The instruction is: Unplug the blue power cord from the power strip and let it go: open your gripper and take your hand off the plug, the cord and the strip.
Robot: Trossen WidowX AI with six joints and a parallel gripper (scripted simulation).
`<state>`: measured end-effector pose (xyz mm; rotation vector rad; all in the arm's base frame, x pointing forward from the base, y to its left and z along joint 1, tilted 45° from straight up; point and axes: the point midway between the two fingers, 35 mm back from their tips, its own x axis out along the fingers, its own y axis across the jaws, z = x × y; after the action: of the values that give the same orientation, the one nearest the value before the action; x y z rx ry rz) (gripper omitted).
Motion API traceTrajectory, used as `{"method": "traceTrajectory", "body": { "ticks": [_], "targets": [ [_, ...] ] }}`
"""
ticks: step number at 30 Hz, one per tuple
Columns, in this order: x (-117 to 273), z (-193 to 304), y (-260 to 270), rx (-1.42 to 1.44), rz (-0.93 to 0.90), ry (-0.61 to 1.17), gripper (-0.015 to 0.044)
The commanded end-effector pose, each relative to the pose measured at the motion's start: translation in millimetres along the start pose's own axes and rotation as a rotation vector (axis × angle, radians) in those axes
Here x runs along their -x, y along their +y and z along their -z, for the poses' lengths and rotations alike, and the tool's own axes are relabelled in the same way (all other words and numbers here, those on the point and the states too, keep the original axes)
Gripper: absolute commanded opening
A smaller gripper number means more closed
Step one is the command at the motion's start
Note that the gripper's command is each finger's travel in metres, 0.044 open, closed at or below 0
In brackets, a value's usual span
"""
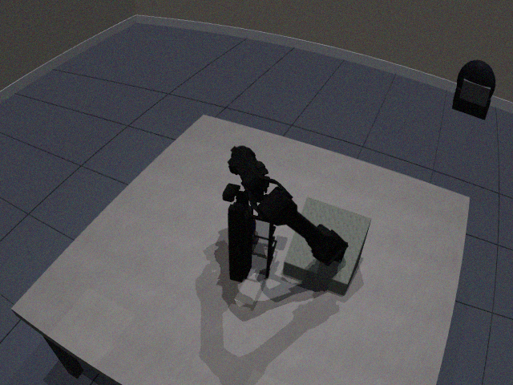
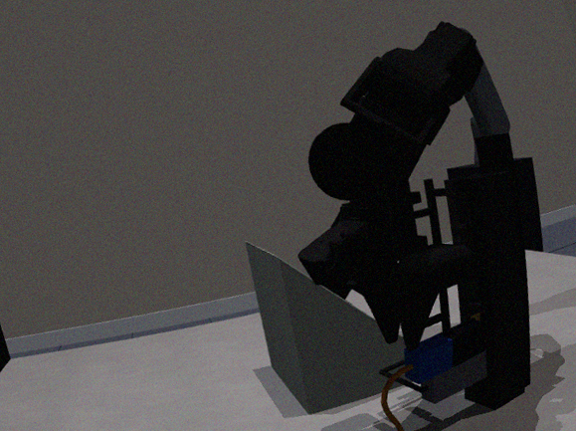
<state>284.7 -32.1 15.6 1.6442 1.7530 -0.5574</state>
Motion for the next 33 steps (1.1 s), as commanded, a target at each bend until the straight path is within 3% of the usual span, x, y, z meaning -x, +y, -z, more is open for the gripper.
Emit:
{"method": "traceTrajectory", "body": {
  "ticks": [1,26,33],
  "targets": [
    [1,6,0,-0.002,0.0,-0.006,0.016],
    [-12,20,0,-0.002,0.0,-0.005,0.016],
    [-9,20,0,0.004,0.004,-0.009,0.0094]
  ]
}}
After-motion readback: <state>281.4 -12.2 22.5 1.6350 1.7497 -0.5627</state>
